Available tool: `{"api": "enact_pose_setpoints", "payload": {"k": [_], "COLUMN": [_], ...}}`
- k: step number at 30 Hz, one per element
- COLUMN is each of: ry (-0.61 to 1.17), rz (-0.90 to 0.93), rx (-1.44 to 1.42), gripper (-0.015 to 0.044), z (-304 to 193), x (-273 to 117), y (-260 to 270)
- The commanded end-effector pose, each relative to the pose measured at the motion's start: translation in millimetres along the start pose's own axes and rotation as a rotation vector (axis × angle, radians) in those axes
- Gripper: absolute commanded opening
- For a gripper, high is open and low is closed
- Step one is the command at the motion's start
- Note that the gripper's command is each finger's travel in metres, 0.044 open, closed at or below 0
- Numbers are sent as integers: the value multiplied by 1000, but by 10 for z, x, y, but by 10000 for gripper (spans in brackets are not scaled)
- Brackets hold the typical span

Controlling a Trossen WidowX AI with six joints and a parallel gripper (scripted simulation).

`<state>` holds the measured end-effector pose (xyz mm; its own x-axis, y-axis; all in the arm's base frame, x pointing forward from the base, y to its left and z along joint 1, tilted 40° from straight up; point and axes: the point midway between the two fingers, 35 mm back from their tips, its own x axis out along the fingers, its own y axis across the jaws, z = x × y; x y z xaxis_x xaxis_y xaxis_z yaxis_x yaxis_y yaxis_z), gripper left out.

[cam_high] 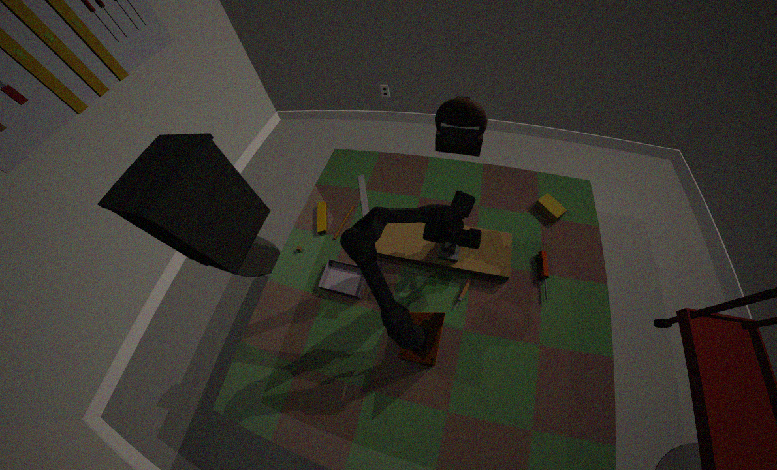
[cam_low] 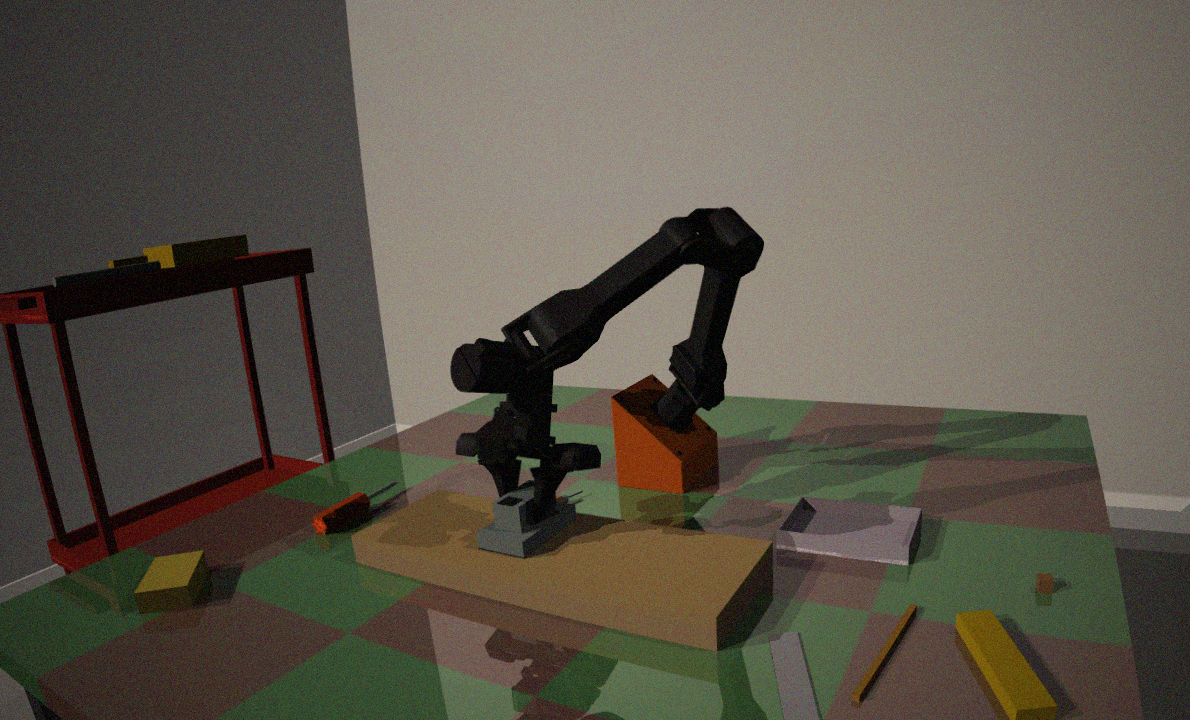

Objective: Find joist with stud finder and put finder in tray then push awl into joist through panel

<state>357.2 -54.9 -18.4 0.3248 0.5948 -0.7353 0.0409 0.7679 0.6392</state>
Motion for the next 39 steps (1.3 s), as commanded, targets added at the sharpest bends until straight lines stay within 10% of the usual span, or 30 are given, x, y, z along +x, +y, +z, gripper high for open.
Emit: {"api": "enact_pose_setpoints", "payload": {"k": [1, 39], "ry": [1, 1], "rz": [5, 11], "rx": [-2, 0], "gripper": [0, 0], "z": [-6, -2], "x": [6, 1], "y": [144, 1198]}}
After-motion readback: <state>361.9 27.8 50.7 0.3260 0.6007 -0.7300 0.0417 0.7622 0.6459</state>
